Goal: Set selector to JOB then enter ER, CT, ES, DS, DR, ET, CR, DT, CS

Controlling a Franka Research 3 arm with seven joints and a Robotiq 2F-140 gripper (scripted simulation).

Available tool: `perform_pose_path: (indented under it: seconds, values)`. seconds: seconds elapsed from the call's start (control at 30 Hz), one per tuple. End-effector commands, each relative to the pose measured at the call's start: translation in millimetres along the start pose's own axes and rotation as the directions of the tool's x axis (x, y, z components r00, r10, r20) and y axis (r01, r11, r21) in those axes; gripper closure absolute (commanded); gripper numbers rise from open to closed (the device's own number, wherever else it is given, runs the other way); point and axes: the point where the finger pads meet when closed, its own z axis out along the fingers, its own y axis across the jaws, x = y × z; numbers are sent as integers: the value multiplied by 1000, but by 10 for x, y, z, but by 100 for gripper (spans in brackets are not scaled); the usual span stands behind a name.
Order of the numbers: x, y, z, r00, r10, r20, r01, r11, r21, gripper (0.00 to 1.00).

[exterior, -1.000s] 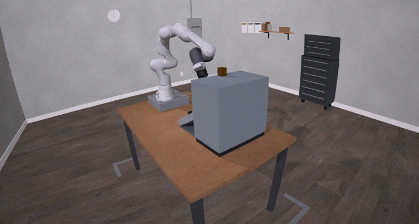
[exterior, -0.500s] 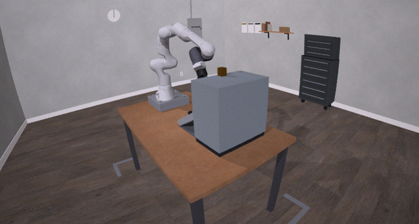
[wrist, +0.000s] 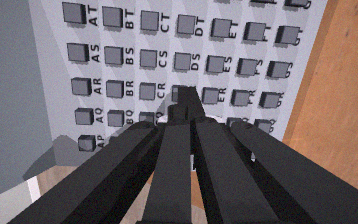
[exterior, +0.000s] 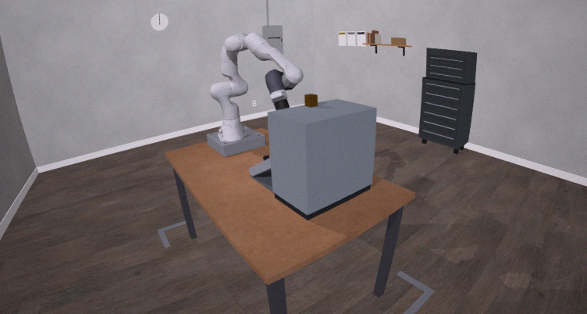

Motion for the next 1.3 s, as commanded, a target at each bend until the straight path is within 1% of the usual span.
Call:
perform_pose_path:
  seconds: [0.0, 0.37, 0.7, 1.27]
  values:
    - [-31, -27, 7, 997, 80, -11, -79, 996, 48, 90]
    - [-29, -31, 93, 997, 80, -11, -79, 996, 48, 90]
    - [-27, -37, 218, 997, 80, -11, -79, 996, 48, 90]
    - [-27, -37, 225, 997, 80, -11, -79, 996, 48, 90]
